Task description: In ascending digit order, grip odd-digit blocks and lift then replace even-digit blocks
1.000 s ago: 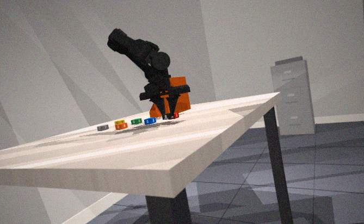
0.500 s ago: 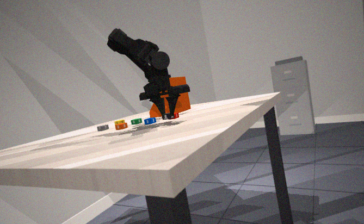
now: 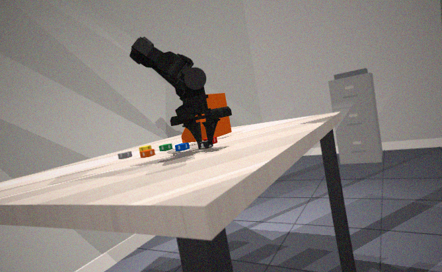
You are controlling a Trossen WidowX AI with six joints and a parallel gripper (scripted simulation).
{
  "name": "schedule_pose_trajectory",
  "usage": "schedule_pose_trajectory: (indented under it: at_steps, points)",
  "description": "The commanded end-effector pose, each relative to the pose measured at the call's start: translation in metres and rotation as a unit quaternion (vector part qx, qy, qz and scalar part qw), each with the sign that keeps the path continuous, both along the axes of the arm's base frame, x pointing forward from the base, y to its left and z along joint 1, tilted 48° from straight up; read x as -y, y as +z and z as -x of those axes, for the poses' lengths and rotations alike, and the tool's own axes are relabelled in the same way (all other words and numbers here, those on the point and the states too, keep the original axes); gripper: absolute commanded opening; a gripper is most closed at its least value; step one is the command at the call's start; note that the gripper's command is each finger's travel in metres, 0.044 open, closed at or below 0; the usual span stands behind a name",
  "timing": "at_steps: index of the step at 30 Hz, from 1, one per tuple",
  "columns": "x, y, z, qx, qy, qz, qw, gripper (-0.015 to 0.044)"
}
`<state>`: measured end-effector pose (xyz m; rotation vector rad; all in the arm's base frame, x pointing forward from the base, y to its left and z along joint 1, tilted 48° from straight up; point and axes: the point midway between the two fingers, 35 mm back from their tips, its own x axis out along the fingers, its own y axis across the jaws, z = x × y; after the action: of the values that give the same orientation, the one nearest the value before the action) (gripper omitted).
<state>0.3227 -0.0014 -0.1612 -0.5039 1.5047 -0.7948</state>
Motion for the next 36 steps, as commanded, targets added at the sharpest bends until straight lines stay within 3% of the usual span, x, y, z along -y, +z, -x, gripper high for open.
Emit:
schedule_pose_trajectory:
  at_steps: [1,10,22,28,32,36]
  points:
    - [0.001,0.0,0.0,0.0,0.002,0.002,1.0,0.0173]
    - [0.001,0.0,0.0,0.0,0.002,0.002,1.0,0.04]
    - [-0.026,0.025,-0.004,0.0,0.002,0.001,1.0,0.04]
    - [-0.084,0.077,-0.013,0.0,0.002,-0.001,1.0,0.0242]
    - [-0.086,0.079,-0.012,0.0,0.002,-0.001,1.0,0.0137]
    - [-0.086,0.079,-0.012,0.0,0.002,-0.001,1.0,0.012]
